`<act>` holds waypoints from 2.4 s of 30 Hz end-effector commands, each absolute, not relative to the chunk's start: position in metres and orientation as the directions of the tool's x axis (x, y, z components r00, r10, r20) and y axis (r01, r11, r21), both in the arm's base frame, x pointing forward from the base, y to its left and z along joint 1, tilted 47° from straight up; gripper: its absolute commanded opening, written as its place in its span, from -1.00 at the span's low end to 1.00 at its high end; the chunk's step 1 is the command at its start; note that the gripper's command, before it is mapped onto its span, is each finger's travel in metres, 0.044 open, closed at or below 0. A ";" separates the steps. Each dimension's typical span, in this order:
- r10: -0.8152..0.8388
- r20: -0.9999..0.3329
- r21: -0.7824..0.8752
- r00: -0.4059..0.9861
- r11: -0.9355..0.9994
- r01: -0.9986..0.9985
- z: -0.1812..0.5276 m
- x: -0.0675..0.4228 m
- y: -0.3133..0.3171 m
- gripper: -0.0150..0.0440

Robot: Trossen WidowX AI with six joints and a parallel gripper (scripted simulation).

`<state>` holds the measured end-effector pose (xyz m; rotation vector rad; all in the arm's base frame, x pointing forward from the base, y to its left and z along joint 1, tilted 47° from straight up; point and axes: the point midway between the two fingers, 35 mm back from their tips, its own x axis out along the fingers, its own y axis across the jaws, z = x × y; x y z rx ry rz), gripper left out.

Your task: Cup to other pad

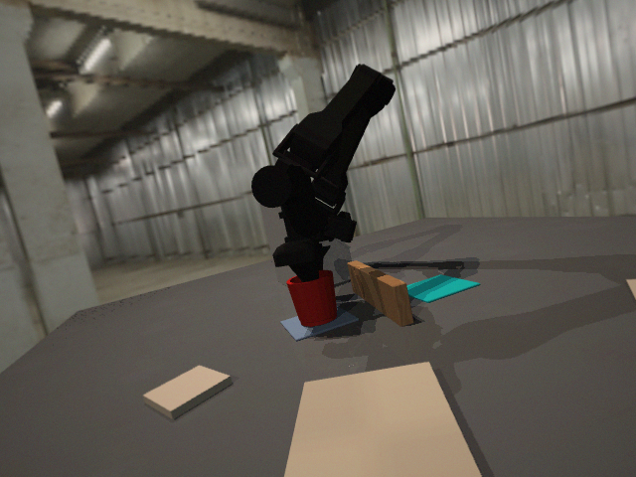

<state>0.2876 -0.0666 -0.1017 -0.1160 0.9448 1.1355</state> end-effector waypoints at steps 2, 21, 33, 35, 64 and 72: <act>0.718 -0.690 0.367 0.094 0.459 -0.809 -0.101 0.288 -0.067 -0.28; 0.716 -0.691 0.366 0.095 0.461 -0.808 -0.090 0.288 -0.081 -0.49; 0.716 -0.691 0.367 0.097 0.464 -0.806 -0.055 0.283 -0.118 -0.49; 0.716 -0.691 0.367 0.098 0.464 -0.806 -0.049 0.282 -0.124 -0.49; 0.719 -0.688 0.371 0.099 0.466 -0.803 -0.044 0.282 -0.124 -0.49; 0.718 -0.689 0.370 0.098 0.465 -0.805 -0.031 0.286 -0.113 -0.49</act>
